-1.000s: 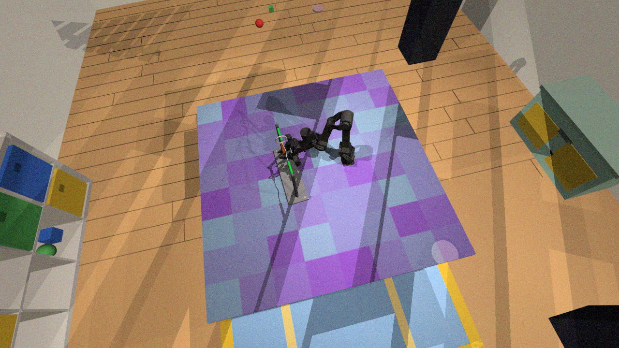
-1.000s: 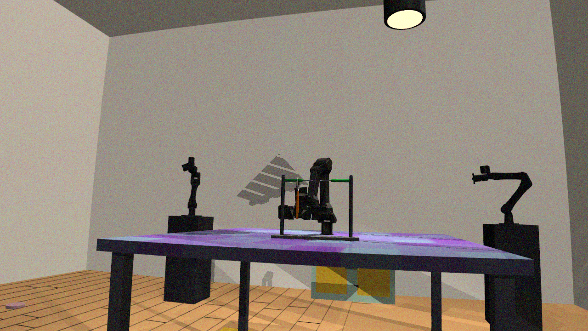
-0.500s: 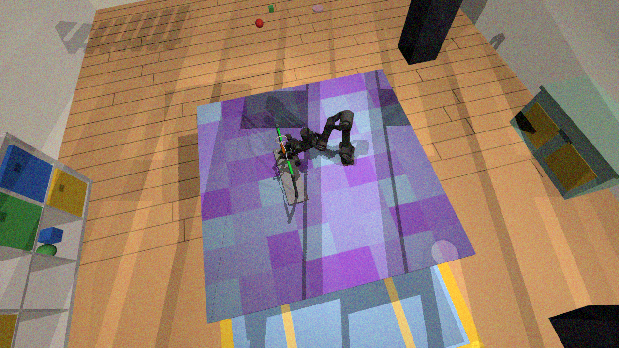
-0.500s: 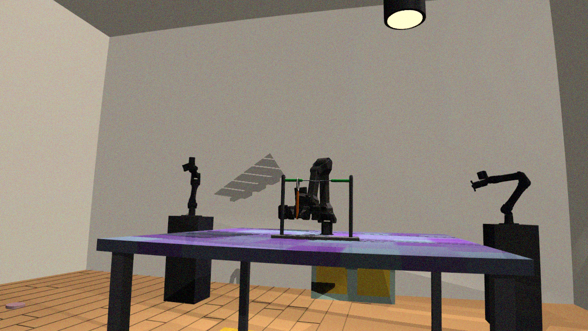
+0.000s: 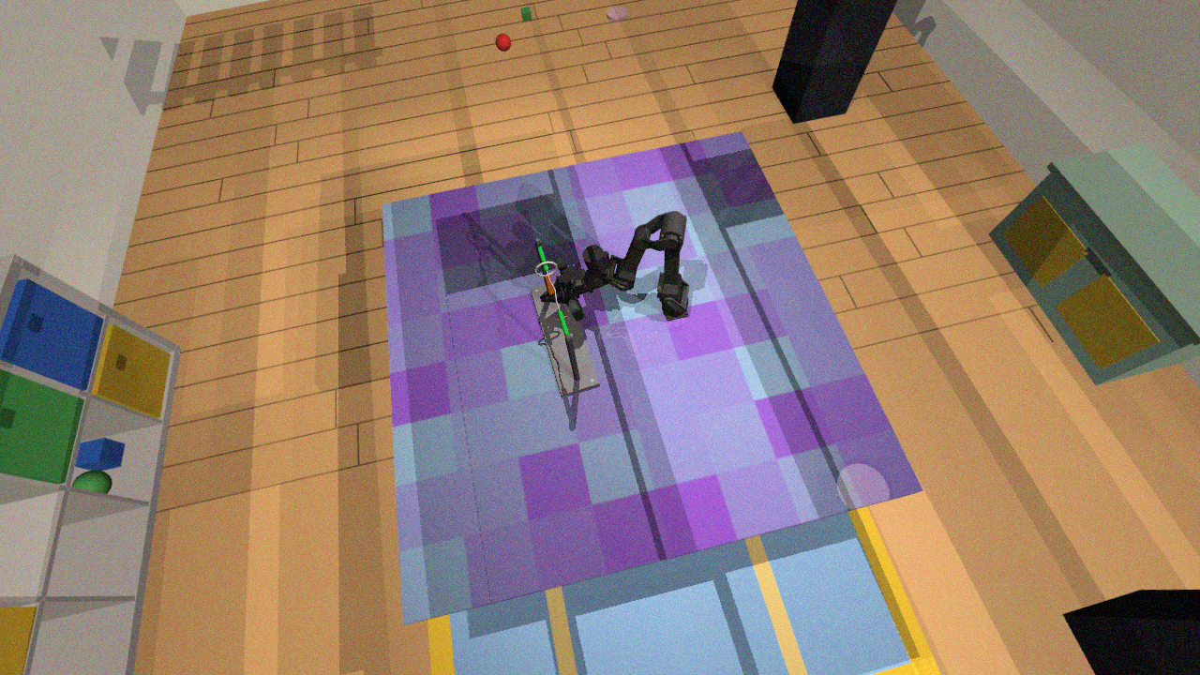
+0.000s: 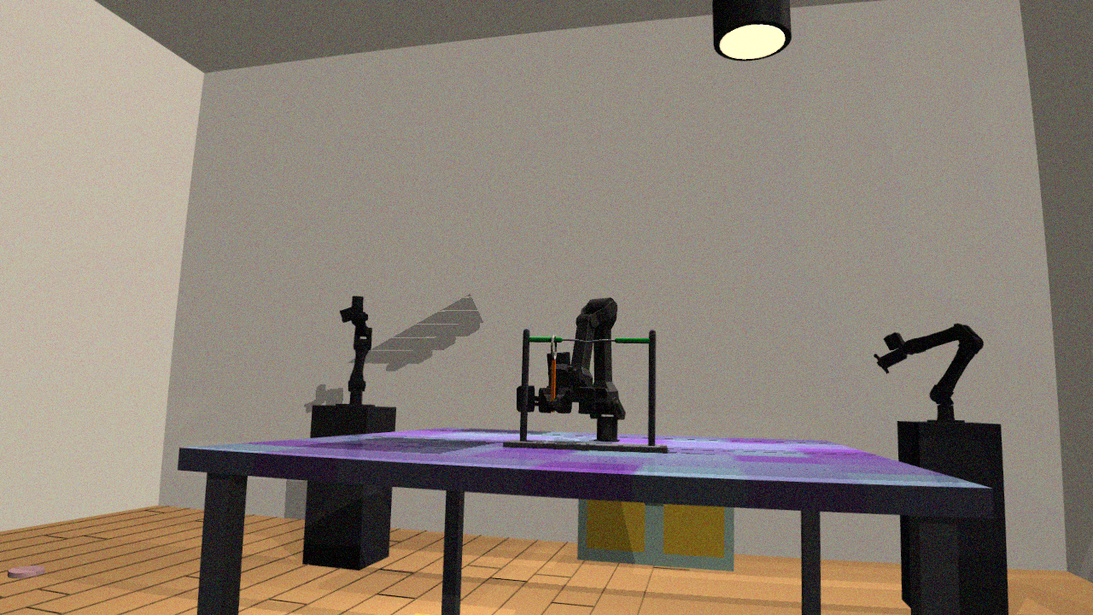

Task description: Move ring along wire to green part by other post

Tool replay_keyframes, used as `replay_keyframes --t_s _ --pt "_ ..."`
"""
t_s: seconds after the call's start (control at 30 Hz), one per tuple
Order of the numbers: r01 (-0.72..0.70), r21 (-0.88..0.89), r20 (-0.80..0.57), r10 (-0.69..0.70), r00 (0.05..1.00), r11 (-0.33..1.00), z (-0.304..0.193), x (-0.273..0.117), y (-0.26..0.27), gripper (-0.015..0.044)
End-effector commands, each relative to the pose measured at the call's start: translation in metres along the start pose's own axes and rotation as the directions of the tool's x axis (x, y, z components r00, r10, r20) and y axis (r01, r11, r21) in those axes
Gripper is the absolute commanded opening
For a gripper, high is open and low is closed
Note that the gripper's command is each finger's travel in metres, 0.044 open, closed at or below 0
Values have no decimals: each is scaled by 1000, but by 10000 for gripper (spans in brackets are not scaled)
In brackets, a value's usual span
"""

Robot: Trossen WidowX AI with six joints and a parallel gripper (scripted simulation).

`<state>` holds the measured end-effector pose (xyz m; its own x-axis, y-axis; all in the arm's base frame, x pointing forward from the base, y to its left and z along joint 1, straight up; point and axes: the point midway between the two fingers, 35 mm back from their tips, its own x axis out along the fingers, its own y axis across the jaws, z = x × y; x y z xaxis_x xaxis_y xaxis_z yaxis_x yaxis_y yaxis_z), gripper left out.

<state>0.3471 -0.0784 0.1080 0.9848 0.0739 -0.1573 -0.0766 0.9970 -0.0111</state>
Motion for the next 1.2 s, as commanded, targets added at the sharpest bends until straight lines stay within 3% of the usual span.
replay_keyframes --t_s 0.0,1.17 --pt "0 0 0 0 1000 1000 0 0 0 -150" --pt "-10 -6 2 10 1000 1000 19 -3 -3 -150"
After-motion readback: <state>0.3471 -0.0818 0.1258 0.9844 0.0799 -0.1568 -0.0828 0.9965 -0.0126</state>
